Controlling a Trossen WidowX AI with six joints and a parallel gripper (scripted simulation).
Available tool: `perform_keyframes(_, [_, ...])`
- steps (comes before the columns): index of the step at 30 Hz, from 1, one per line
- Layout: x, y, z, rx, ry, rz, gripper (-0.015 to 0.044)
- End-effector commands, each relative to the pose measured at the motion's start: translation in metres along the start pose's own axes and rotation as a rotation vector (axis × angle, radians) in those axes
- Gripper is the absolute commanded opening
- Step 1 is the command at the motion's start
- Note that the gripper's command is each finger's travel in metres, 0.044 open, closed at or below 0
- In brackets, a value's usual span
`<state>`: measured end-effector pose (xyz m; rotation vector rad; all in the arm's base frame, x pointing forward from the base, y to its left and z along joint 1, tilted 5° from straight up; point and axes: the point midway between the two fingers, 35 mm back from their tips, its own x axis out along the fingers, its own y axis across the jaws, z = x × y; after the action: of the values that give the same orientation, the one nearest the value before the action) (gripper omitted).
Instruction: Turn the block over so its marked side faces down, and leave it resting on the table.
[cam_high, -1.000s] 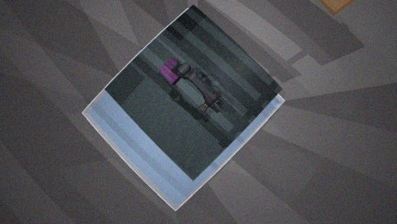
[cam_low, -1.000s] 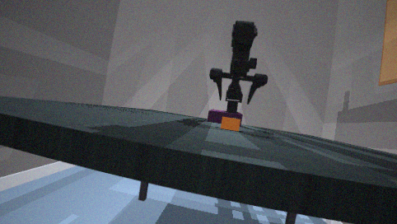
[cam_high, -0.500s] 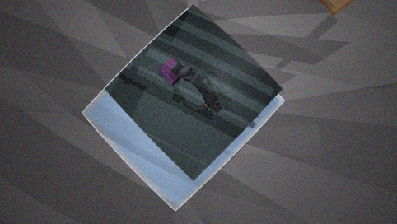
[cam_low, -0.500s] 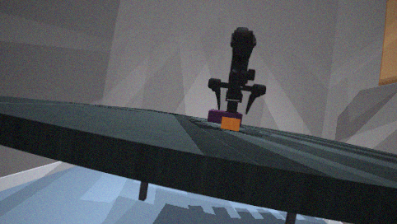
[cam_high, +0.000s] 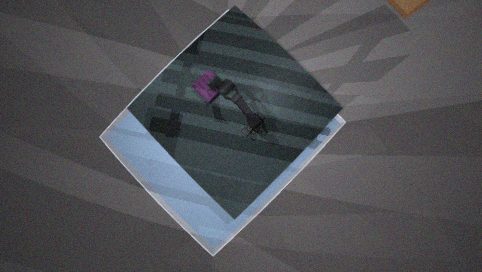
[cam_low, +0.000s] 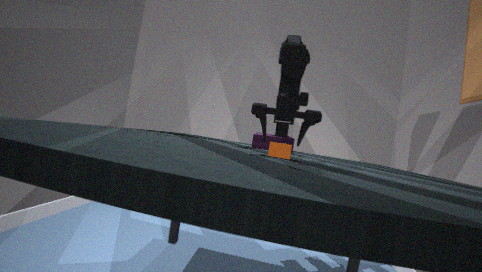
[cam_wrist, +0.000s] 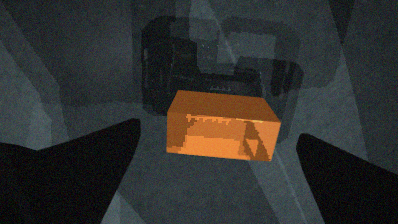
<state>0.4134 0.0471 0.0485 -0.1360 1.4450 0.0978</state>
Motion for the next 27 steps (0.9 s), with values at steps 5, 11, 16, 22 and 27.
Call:
perform_keyframes(5, [0.0151, -0.0009, -0.0015, 0.001, 0.007, -0.005, 0.044])
perform_keyframes(11, [0.0151, -0.0009, -0.0015, 0.001, 0.007, -0.005, 0.0282])
perform_keyframes(16, [0.0151, -0.0009, -0.0015, 0.001, 0.007, -0.005, 0.0249])
perform_keyframes(22, [0.0151, -0.0009, -0.0015, 0.001, 0.007, -0.005, 0.0209])
perform_keyframes(27, [0.0151, -0.0009, -0.0015, 0.001, 0.007, -0.005, 0.0176])
